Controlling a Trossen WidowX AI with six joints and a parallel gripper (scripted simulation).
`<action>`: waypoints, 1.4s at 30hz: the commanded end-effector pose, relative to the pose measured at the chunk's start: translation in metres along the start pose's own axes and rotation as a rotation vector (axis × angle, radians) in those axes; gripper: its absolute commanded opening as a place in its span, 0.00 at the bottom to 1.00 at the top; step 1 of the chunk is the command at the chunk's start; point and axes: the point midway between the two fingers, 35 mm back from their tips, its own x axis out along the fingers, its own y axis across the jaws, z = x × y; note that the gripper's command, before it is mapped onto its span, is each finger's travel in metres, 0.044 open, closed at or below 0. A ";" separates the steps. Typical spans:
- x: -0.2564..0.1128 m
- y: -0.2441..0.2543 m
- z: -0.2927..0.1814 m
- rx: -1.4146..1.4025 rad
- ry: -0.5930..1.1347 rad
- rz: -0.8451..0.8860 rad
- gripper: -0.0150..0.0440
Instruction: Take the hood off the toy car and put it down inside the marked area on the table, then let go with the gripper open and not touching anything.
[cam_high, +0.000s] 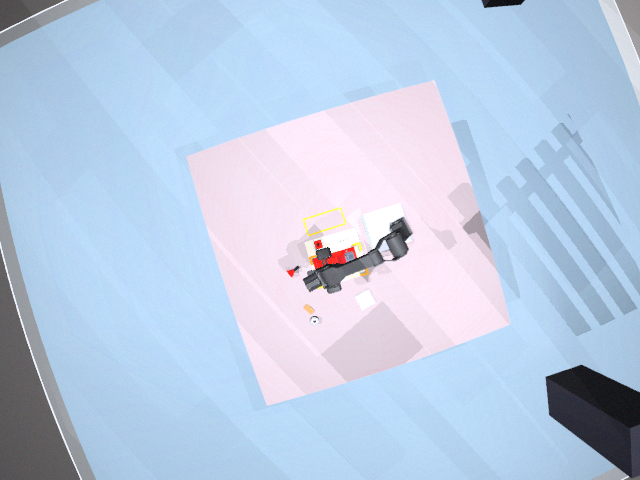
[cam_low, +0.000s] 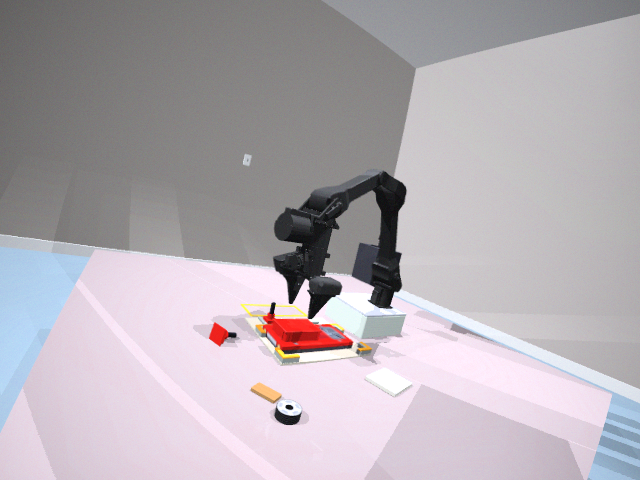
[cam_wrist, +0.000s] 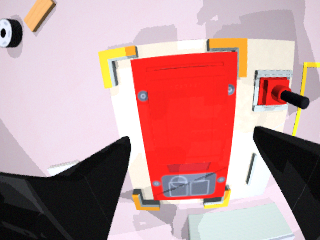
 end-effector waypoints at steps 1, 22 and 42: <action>0.007 -0.002 -0.003 0.005 0.015 -0.008 1.00; 0.021 -0.001 -0.004 0.005 0.015 -0.008 1.00; 0.033 -0.002 -0.004 0.005 0.015 -0.008 1.00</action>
